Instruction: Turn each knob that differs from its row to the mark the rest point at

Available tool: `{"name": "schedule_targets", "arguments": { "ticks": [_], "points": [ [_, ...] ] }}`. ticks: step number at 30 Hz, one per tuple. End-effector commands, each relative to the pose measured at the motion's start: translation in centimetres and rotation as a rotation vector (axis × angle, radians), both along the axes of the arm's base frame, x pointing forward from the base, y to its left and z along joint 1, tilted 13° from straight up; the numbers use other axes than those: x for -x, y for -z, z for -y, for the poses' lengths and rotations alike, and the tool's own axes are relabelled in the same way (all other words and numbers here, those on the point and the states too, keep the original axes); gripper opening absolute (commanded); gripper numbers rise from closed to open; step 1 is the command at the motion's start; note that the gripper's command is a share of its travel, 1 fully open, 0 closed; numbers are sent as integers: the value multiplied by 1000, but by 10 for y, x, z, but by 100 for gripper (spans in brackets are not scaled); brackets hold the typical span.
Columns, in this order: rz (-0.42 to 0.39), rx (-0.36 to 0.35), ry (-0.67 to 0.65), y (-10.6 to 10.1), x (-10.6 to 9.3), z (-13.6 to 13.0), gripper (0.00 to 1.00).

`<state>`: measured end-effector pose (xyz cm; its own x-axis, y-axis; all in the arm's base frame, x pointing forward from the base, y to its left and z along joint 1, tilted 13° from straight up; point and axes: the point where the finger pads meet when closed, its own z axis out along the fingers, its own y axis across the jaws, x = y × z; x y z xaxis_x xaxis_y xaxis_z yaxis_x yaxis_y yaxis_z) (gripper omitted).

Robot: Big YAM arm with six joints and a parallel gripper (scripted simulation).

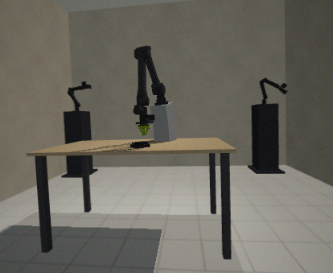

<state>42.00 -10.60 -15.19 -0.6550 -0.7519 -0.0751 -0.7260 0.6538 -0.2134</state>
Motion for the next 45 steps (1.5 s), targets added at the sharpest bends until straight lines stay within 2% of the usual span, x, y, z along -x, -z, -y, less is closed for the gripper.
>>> {"name": "schedule_targets", "arguments": {
  "ticks": [1,5,8,45],
  "points": [
    [14,4,-15,-6,-7,-2,19],
    [9,3,-15,2,-6,-2,19],
    [20,5,-14,2,-11,0,19],
    [10,2,0,40,-12,8,19]
  ]
}}
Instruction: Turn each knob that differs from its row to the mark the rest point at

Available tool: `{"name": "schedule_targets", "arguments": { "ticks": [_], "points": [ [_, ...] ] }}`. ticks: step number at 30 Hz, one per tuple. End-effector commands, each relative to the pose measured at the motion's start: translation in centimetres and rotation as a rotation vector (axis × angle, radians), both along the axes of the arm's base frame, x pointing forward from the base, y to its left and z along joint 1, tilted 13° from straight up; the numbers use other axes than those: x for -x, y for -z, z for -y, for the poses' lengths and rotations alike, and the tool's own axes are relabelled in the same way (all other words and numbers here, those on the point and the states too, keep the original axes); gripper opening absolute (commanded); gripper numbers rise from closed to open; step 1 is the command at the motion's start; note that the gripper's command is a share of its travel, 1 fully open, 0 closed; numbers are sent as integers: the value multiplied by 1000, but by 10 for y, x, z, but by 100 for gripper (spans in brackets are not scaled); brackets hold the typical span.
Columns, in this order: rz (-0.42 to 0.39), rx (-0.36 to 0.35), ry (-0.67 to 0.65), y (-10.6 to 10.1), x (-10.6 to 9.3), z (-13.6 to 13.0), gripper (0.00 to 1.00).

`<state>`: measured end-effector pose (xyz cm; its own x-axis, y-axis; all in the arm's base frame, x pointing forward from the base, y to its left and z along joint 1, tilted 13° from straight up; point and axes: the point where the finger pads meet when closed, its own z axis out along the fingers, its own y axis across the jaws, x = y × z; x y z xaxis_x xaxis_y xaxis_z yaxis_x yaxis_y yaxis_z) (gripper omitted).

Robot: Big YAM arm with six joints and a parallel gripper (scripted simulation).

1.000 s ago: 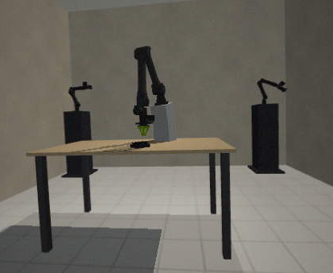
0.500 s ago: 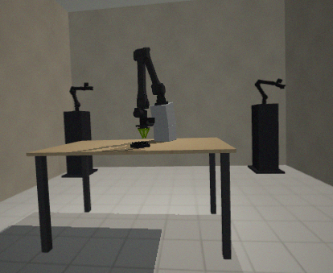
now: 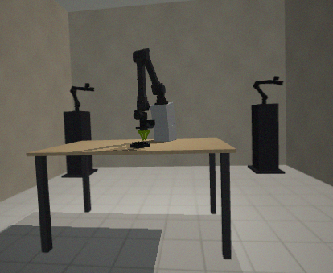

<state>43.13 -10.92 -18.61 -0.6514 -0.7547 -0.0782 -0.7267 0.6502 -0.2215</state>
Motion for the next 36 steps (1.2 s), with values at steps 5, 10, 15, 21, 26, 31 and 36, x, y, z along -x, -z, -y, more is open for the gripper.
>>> {"name": "schedule_targets", "arguments": {
  "ticks": [5,10,15,21,26,31,36],
  "points": [
    [5,-1,4,8,-3,6,19],
    [2,-2,4,9,-2,5,19],
    [3,-1,4,9,-2,6,19],
    [3,-1,4,9,-2,6,19],
    [3,-1,4,9,-2,6,19],
    [3,-1,4,9,-2,6,19],
    [3,-1,4,9,-2,6,19]
  ]
}}
